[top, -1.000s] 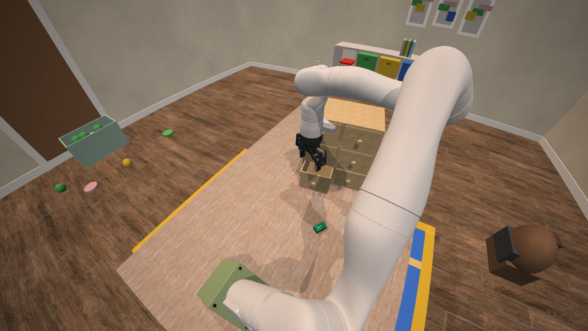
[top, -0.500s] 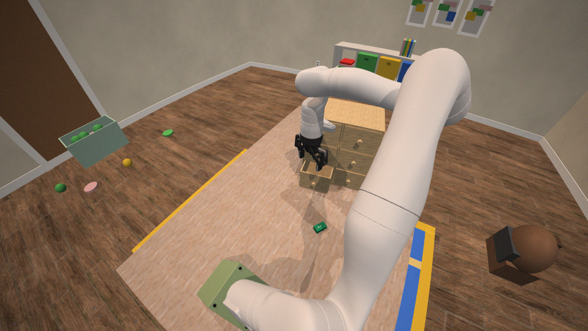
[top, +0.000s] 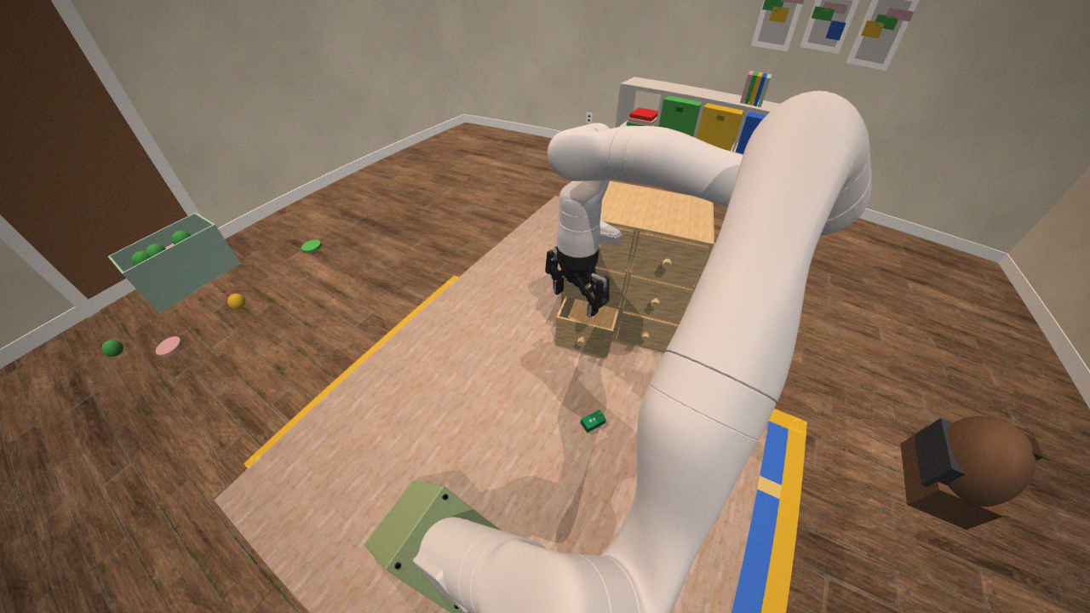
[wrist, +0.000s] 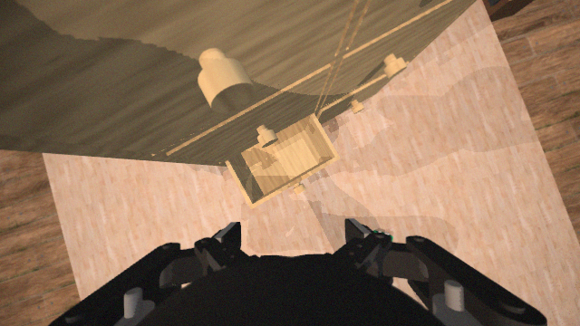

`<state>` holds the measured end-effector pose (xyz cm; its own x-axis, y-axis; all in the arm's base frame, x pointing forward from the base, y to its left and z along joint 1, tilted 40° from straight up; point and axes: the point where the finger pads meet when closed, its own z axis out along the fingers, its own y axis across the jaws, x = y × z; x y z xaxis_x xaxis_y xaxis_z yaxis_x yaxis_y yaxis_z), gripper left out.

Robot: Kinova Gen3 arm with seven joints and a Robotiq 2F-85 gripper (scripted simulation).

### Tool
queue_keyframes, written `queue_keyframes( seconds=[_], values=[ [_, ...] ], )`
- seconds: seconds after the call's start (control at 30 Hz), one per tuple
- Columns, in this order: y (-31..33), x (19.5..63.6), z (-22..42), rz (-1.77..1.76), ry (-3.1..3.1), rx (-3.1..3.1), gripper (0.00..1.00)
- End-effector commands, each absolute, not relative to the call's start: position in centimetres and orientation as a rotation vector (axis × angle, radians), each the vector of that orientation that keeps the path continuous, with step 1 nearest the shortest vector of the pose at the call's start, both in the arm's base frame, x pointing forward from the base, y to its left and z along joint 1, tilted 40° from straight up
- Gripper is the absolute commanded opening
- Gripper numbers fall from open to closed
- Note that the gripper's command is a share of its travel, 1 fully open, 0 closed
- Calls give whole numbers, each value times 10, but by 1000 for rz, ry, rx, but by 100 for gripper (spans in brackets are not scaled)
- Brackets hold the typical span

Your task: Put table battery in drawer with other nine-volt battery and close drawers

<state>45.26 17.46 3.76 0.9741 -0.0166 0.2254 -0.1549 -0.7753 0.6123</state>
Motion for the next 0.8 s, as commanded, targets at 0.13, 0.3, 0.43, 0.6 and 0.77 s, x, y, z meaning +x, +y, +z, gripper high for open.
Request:
queue_keyframes(
  seconds=[0.13,0.3,0.43,0.6,0.77],
  values=[
    [177,455,37,266,-82,2453,100],
    [177,456,36,262,-71,2453,100],
    [177,456,36,260,-65,2453,100],
    [177,456,36,259,-62,2453,100],
    [177,456,36,258,-59,2453,100]
  ],
)
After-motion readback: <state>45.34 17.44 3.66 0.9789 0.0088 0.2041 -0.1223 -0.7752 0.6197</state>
